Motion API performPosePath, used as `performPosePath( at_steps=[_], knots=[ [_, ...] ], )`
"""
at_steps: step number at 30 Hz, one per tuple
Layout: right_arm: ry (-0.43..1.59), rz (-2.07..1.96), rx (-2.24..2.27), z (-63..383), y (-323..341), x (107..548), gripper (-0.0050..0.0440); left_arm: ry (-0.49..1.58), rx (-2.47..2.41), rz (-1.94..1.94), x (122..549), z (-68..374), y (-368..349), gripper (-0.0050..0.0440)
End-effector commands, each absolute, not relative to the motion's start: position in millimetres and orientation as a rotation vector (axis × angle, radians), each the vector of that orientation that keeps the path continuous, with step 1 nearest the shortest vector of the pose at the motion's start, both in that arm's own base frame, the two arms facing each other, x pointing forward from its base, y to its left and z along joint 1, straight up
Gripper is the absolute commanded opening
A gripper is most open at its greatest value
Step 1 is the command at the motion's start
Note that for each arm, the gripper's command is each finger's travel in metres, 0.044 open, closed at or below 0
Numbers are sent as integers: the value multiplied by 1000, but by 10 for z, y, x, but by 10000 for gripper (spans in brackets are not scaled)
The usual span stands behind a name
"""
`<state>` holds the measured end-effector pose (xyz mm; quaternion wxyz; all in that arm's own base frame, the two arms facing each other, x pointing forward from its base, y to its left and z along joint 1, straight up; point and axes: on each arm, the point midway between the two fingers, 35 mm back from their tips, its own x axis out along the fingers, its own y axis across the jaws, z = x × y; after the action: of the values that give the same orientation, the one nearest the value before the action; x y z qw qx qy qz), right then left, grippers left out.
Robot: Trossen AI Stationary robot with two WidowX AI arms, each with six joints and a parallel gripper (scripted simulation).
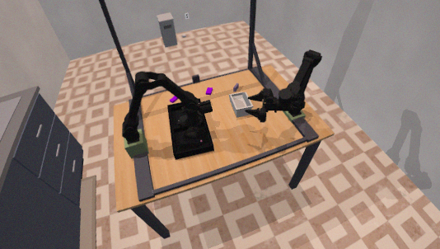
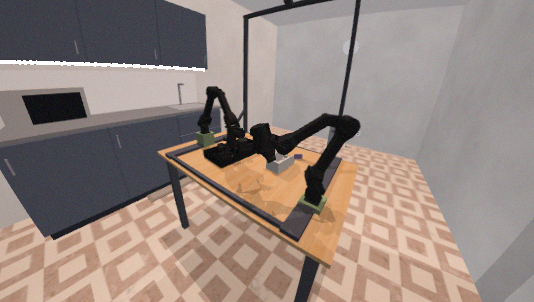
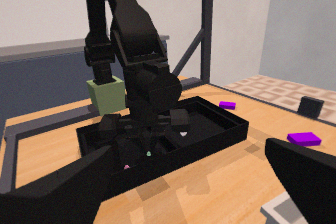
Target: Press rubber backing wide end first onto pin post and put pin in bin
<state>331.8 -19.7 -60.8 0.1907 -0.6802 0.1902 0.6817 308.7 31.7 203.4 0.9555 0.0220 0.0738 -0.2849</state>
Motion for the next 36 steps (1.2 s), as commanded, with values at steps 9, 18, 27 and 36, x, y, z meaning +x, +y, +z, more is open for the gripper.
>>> performPosePath(
  at_steps=[9,18,27,36],
  knots=[
    [525,1880,-1945,-492,-206,3388,-1,135,61,-577,3092,2097,323,440],
    [523,1871,-1951,-161,-206,3407,-4,135,61,-577,3092,2097,323,440],
    [525,1880,-1939,131,107,3316,-50,135,61,-577,3092,2097,323,440],
    [518,1881,-1934,140,776,3213,-50,135,61,-577,3092,2097,323,440]
  ],
)
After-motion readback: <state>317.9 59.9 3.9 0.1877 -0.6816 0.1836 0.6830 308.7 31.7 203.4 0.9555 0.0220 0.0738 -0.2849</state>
